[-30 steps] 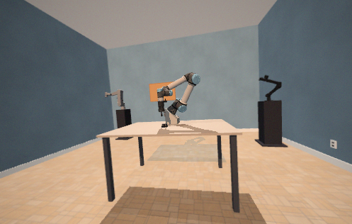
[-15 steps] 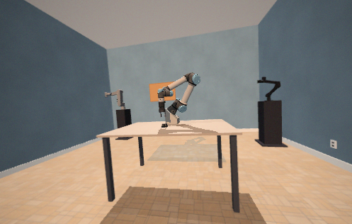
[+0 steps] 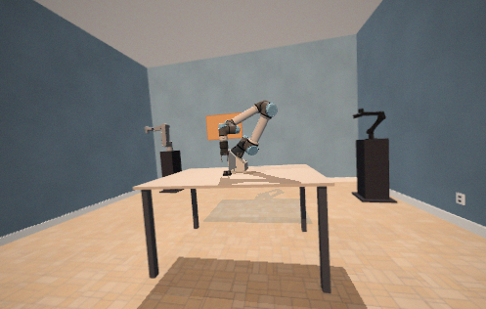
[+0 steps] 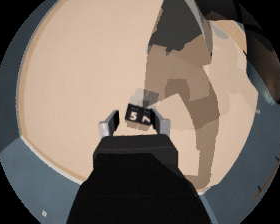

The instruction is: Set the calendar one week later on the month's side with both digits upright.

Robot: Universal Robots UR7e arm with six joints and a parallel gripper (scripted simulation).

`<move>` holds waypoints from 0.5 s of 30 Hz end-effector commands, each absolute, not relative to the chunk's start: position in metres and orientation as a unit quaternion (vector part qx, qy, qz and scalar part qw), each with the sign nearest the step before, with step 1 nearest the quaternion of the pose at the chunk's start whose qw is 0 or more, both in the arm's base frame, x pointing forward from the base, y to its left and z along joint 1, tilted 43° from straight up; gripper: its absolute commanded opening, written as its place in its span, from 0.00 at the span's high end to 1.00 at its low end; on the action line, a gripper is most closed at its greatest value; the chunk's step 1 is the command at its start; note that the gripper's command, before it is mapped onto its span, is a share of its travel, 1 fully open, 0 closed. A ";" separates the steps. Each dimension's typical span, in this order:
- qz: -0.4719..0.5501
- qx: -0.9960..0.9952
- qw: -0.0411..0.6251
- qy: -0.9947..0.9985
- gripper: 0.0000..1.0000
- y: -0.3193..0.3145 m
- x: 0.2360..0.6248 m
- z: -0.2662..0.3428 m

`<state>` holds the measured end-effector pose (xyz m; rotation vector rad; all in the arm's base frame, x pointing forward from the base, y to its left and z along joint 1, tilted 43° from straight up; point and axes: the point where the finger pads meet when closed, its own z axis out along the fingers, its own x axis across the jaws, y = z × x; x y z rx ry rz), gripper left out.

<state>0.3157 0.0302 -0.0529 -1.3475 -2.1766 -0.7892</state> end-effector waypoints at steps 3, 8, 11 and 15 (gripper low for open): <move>-0.310 -0.401 0.196 -0.840 0.00 0.031 0.318 -0.056; -0.322 -0.346 0.176 -0.864 0.00 0.032 0.319 -0.058; -0.329 -0.310 0.163 -0.877 0.00 0.033 0.321 -0.059; -0.338 -0.258 0.143 -0.894 0.00 0.035 0.322 -0.060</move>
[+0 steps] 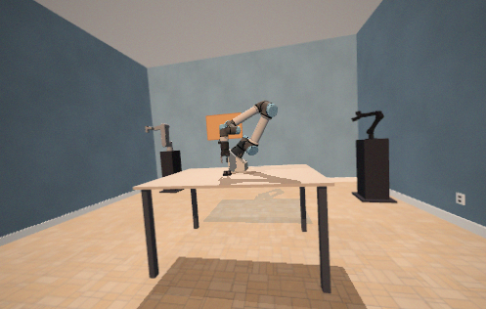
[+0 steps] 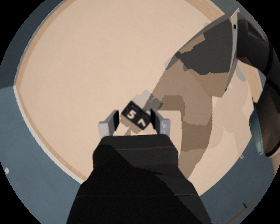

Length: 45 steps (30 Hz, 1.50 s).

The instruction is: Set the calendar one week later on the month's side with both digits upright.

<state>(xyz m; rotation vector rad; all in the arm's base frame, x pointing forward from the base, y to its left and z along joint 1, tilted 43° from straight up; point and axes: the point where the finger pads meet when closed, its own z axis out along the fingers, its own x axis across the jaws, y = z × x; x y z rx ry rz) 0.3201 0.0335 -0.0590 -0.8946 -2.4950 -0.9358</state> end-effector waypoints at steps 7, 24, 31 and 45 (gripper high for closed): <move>-0.350 -0.177 0.112 -0.913 0.00 0.037 0.325 -0.062; -0.364 -0.007 0.046 -0.930 0.00 0.044 0.332 -0.064; -0.366 0.041 0.028 -0.929 0.00 0.046 0.334 -0.064; -0.367 0.073 0.015 -0.927 0.00 0.048 0.336 -0.064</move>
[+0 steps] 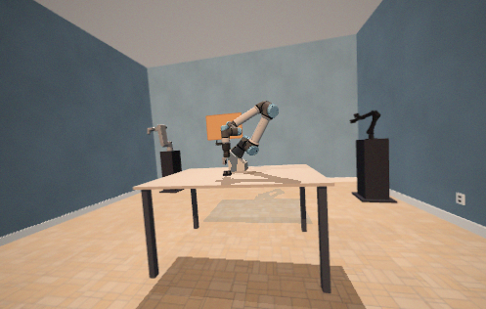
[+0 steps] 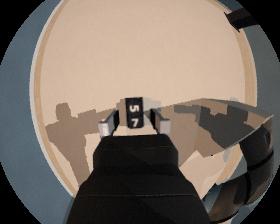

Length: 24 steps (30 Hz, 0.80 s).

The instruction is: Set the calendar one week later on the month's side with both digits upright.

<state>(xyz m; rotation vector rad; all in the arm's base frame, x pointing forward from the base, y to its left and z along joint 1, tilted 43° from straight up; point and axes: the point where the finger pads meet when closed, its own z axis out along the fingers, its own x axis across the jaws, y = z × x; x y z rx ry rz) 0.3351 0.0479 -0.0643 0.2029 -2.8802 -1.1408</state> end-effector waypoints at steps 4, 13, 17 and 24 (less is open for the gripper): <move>-0.367 0.074 0.014 -0.927 0.00 0.048 0.336 -0.064; -0.367 0.074 0.014 -0.927 0.13 0.048 0.336 -0.064; -0.367 0.074 0.014 -0.927 0.13 0.048 0.336 -0.064; -0.367 0.074 0.014 -0.927 0.13 0.048 0.336 -0.064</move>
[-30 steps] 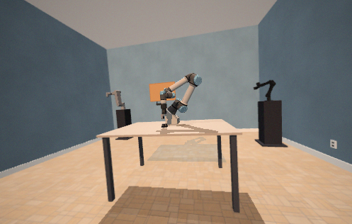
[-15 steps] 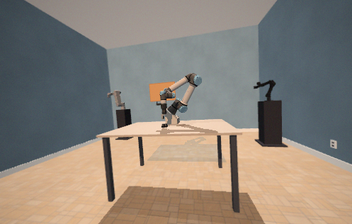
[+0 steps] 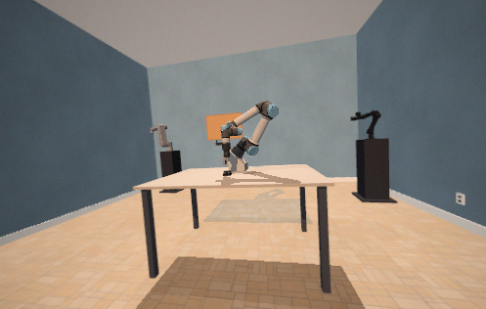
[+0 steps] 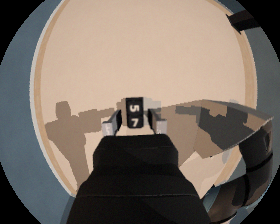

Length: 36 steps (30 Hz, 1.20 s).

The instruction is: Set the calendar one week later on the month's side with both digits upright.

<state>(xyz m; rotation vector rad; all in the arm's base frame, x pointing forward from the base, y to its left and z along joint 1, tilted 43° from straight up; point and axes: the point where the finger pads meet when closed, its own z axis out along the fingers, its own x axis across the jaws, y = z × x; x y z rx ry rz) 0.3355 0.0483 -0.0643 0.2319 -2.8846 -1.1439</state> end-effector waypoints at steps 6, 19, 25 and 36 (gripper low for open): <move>-0.367 0.074 0.014 -0.927 0.13 0.048 0.336 -0.064; -0.367 0.074 0.014 -0.927 0.13 0.048 0.336 -0.064; -0.367 0.074 0.014 -0.927 0.13 0.048 0.336 -0.065; -0.367 0.074 0.014 -0.927 0.13 0.052 0.335 -0.069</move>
